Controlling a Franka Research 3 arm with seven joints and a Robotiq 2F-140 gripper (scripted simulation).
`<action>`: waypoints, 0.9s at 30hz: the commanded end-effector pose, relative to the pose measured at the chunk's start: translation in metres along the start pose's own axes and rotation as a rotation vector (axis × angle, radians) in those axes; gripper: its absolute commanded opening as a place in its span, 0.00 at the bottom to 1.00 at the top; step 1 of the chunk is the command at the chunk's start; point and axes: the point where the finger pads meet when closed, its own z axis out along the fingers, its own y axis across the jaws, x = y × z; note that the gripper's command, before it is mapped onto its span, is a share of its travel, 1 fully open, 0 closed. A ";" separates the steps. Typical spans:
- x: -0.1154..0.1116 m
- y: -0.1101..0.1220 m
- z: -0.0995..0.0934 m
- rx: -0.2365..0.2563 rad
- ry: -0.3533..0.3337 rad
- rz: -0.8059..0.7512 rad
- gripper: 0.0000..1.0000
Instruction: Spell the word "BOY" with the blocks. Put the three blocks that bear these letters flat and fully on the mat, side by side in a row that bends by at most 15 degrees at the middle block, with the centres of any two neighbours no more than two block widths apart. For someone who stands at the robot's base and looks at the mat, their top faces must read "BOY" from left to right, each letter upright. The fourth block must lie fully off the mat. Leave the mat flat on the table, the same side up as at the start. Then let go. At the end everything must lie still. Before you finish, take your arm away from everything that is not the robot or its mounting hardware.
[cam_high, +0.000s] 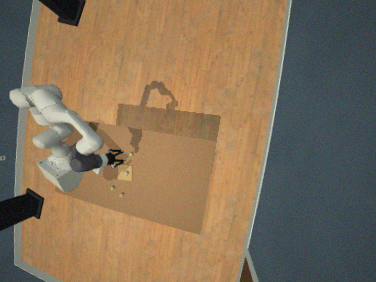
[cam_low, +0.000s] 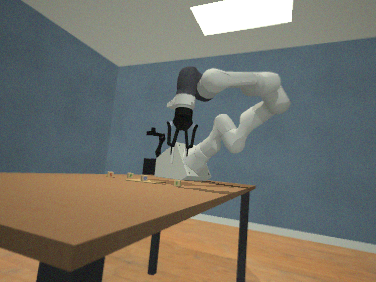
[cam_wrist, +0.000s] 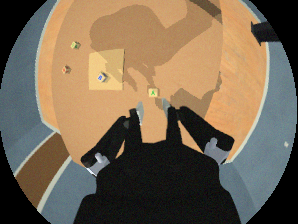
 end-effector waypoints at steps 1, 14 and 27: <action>0.006 0.004 0.001 -0.016 0.034 0.085 1.00; 0.007 0.004 0.001 -0.017 0.034 0.008 1.00; 0.008 0.004 0.002 -0.021 0.031 -0.248 1.00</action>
